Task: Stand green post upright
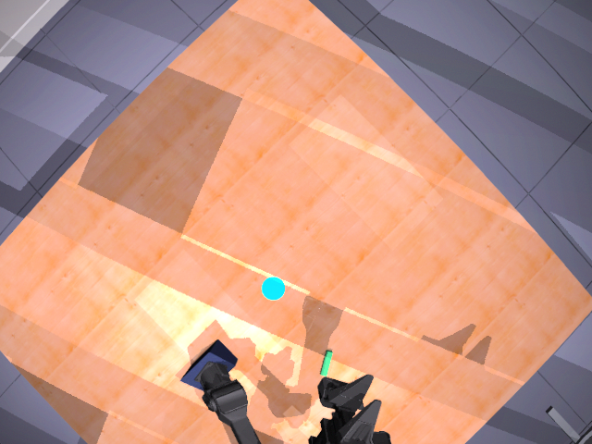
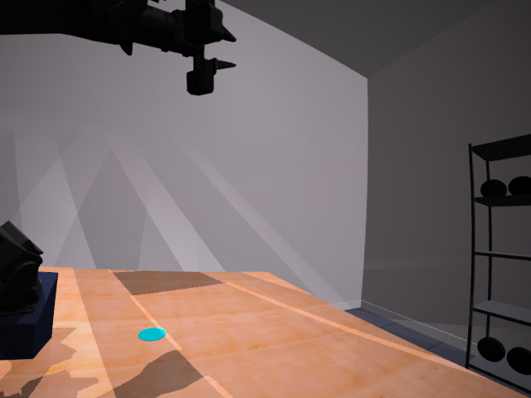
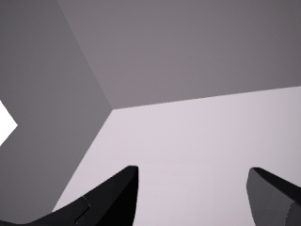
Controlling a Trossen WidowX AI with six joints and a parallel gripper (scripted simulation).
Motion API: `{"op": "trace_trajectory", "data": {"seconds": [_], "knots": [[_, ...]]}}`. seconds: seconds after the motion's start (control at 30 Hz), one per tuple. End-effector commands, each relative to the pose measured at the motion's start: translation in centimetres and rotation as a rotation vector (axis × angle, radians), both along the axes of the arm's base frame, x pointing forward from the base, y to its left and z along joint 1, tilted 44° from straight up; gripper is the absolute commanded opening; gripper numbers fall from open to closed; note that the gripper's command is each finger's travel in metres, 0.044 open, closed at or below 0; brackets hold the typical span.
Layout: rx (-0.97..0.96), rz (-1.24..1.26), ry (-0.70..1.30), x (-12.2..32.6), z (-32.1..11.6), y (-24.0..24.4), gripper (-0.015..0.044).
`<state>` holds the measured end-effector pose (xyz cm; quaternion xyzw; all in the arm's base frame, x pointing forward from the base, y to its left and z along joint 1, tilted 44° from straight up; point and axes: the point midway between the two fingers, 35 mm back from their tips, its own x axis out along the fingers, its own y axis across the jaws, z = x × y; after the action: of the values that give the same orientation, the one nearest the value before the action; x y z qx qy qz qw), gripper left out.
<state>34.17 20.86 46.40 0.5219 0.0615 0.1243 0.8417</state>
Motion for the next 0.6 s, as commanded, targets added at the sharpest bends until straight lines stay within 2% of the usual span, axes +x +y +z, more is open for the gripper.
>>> {"op": "trace_trajectory", "data": {"seconds": [0.0,0.3,0.57], "knots": [[-0.205,-0.095,0.075,1.7,-3.5,-2.6,0.0233],[-0.649,-0.232,0.288,3.5,-10.7,-9.4,0.0233],[-1.021,-0.267,0.534,2.8,-16.4,-15.9,0.0233]]}}
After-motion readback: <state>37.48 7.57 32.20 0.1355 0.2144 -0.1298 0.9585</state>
